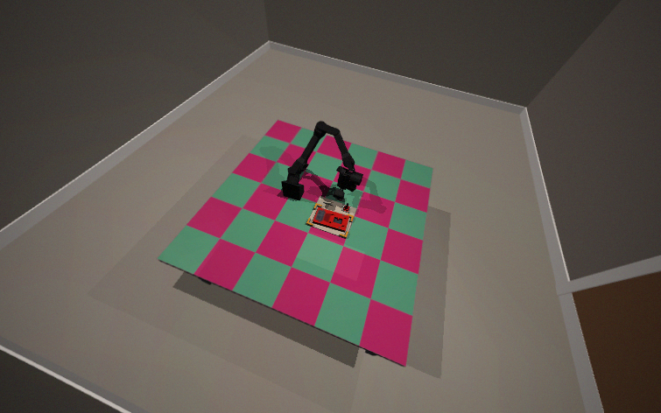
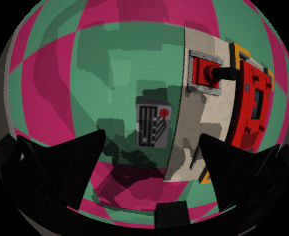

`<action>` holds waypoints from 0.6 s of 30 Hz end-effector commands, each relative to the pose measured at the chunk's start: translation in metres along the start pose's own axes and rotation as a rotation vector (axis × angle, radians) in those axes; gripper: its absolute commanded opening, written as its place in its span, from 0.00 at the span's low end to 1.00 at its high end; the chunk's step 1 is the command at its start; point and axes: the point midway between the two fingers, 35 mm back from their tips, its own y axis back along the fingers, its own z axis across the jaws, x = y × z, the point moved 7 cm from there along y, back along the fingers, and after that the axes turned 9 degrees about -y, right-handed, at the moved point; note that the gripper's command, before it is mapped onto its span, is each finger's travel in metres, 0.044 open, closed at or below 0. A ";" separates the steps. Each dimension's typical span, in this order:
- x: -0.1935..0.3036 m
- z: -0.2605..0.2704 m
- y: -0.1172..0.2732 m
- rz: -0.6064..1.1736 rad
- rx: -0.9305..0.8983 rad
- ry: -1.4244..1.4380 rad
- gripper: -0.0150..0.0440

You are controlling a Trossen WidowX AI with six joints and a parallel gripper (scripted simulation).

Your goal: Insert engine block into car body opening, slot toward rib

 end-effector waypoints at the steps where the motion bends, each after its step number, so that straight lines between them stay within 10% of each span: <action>1: 0.000 0.000 -0.005 0.002 -0.005 -0.007 1.00; 18: 0.001 -0.001 -0.031 0.002 -0.006 -0.007 1.00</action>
